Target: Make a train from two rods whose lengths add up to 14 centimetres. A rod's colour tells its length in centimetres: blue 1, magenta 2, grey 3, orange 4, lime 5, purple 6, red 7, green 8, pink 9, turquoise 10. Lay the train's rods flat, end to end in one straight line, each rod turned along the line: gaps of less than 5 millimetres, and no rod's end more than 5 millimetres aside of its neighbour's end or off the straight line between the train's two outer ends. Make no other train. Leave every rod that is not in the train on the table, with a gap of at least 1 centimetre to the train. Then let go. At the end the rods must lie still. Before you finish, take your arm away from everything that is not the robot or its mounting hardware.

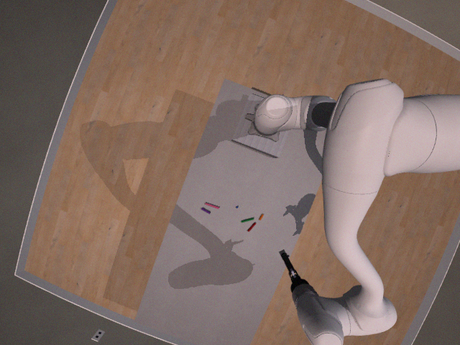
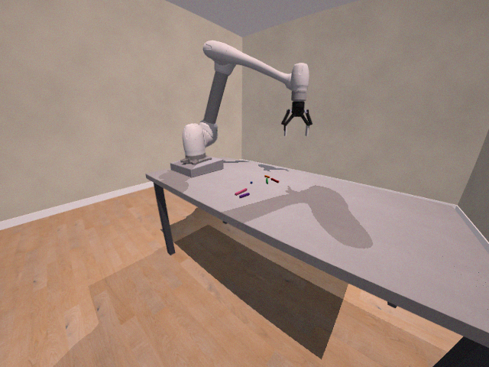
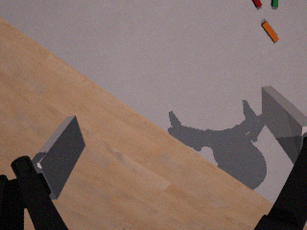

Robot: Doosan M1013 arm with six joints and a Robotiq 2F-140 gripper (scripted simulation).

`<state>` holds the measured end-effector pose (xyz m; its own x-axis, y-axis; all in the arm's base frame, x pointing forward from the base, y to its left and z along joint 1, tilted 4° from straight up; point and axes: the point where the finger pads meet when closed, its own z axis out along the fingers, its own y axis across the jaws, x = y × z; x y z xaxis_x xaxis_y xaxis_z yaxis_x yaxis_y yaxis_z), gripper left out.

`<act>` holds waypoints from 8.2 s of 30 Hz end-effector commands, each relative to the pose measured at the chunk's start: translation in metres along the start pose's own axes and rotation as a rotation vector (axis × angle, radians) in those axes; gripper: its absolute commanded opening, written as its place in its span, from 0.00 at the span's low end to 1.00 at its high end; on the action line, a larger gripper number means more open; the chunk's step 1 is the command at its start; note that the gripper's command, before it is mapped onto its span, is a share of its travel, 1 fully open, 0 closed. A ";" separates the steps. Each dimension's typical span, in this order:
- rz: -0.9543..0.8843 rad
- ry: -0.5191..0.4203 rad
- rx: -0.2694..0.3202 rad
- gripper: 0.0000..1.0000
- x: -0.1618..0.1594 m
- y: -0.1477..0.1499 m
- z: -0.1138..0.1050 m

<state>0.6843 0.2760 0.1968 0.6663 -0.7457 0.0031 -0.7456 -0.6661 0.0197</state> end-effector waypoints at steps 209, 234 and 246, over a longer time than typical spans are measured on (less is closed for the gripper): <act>2.394 0.057 0.040 1.00 0.280 0.357 0.183; 2.394 0.057 0.040 1.00 0.280 0.357 0.183; 2.394 0.057 0.040 1.00 0.280 0.357 0.183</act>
<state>0.6022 -0.1731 0.0212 -0.9956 0.0939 -0.0013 0.0938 0.9932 -0.0689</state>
